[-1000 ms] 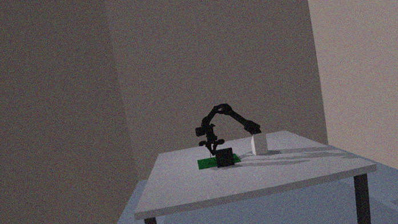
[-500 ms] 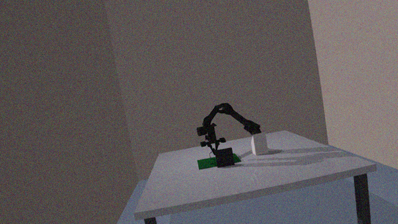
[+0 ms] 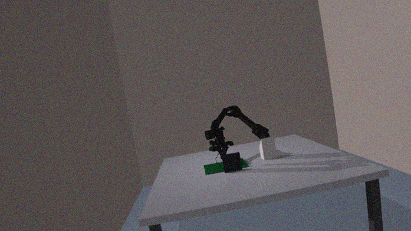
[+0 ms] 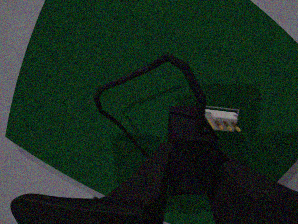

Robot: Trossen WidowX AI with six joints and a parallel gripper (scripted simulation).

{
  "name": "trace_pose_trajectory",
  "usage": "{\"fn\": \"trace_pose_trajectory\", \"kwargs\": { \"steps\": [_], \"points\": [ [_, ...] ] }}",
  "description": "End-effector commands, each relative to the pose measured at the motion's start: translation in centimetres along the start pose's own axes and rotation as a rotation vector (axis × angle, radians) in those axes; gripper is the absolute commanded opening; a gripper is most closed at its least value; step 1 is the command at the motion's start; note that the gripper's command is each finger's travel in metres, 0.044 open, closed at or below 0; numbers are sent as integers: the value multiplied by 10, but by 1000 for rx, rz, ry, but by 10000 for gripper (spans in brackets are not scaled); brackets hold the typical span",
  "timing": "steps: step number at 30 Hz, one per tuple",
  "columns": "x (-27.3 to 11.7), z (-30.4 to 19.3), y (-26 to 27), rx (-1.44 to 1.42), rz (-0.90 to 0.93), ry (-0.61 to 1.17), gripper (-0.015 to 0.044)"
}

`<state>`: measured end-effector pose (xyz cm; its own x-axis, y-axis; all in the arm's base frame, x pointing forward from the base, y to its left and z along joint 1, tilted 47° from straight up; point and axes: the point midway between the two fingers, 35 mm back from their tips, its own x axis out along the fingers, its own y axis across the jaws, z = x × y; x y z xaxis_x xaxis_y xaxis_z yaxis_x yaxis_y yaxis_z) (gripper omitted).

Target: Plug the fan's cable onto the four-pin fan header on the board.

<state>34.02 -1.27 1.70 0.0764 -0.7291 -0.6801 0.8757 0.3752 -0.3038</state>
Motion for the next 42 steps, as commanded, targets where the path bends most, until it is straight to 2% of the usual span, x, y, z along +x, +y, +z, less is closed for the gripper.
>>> {"fn": "trace_pose_trajectory", "kwargs": {
  "steps": [1,35,42],
  "points": [
    [-1,1,-4,-132,6,1,0],
    [0,-4,-35,-1309,5,-1,0],
    [2,-5,-39,-1465,5,-2,0]
  ]
}}
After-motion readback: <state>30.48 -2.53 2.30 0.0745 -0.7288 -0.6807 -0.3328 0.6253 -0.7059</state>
